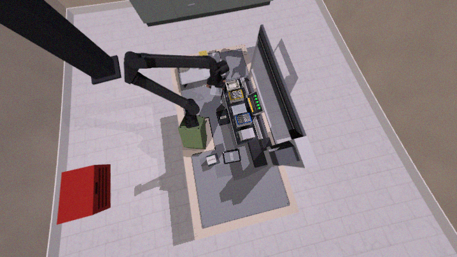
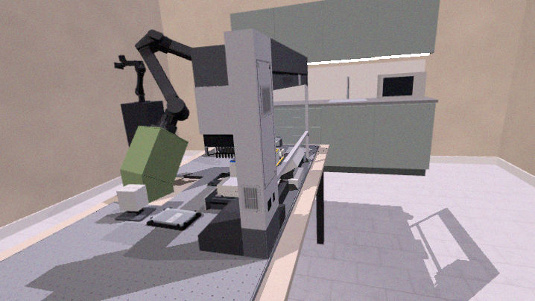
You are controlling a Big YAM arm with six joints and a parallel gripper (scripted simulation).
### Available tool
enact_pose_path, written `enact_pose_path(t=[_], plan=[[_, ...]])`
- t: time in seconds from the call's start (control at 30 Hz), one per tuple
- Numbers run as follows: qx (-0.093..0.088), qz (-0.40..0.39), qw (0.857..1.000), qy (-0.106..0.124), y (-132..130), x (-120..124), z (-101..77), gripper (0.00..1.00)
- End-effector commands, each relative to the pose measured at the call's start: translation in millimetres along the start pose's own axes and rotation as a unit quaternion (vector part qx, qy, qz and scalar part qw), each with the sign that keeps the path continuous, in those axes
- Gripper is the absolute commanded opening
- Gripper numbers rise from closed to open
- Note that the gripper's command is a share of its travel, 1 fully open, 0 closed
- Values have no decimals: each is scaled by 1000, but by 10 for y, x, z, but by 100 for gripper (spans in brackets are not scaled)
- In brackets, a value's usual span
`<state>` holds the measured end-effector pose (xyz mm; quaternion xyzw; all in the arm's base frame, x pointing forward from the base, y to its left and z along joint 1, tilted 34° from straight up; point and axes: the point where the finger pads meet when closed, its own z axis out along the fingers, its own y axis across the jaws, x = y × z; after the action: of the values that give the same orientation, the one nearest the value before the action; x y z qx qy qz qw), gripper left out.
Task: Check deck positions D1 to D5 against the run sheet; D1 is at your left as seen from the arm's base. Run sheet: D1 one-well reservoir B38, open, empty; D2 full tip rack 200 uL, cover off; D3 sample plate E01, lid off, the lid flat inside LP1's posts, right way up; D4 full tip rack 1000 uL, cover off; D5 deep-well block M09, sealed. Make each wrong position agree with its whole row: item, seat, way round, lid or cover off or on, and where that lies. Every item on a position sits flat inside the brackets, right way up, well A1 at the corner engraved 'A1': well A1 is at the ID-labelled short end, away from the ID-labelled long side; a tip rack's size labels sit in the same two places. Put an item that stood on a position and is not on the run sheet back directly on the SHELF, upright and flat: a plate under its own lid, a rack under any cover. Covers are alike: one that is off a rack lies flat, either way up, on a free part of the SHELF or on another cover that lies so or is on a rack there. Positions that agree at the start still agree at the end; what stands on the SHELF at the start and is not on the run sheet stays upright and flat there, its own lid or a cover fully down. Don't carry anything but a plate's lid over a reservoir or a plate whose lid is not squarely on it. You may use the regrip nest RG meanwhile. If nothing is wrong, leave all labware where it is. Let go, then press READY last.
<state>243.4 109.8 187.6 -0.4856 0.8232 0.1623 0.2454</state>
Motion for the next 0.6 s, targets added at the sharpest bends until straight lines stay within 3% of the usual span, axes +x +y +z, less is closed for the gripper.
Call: enact_pose_path(t=[0.0,0.57], plan=[[13,-61,998,-8,-87,-121,-101,0],[13,-195,981,-6,-86,-119,-99,0]])
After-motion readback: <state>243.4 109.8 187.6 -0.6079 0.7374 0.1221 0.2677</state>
